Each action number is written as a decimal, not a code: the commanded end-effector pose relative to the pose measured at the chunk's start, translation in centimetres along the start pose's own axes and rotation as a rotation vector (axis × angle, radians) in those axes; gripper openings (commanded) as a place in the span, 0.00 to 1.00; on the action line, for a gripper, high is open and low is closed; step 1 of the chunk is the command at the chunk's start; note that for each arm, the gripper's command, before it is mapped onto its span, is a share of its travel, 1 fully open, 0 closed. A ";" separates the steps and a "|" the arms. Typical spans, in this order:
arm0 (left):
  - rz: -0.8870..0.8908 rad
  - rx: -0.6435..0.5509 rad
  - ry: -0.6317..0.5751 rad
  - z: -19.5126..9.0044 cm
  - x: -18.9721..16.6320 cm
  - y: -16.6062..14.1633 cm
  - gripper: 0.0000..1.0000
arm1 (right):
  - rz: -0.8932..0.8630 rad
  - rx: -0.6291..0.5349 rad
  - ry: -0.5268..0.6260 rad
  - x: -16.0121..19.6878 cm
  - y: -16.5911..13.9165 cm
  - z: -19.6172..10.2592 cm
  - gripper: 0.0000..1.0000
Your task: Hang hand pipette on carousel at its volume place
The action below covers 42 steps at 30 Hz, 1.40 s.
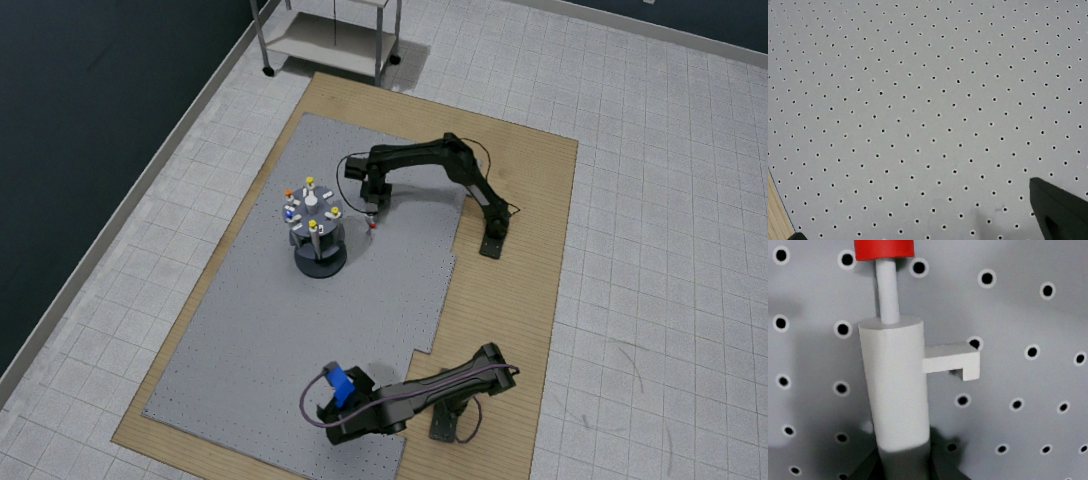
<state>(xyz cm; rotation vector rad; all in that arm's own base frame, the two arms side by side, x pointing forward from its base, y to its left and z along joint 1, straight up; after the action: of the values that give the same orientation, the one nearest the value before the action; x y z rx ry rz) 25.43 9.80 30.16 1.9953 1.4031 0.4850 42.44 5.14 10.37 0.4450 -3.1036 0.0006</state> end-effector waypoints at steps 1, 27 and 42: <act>0.023 -0.033 0.007 -0.5 0.1 0.6 1.00 | -0.002 0.003 -0.019 -0.2 0.0 -0.5 0.12; 0.023 -0.033 0.007 -0.5 0.1 0.6 1.00 | -0.008 0.006 -0.046 -0.4 0.2 -4.2 0.12; 0.023 -0.033 0.007 -0.5 0.1 0.6 1.00 | -0.008 0.004 -0.033 -0.3 0.2 -6.3 0.12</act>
<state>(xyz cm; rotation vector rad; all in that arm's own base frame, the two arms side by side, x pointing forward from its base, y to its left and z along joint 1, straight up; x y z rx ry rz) 25.43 9.80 30.16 1.9953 1.4031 0.4850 42.88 5.20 14.97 0.4488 -3.1298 0.0016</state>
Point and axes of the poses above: on each arm, the point where the finger pads meet when closed, its own z axis out along the fingers, its own x axis across the jaws, y = z × x, the point moved 8 cm from there along -z, back along the fingers, and after that the axes turned 4 degrees about -z, right-handed, at the moved point
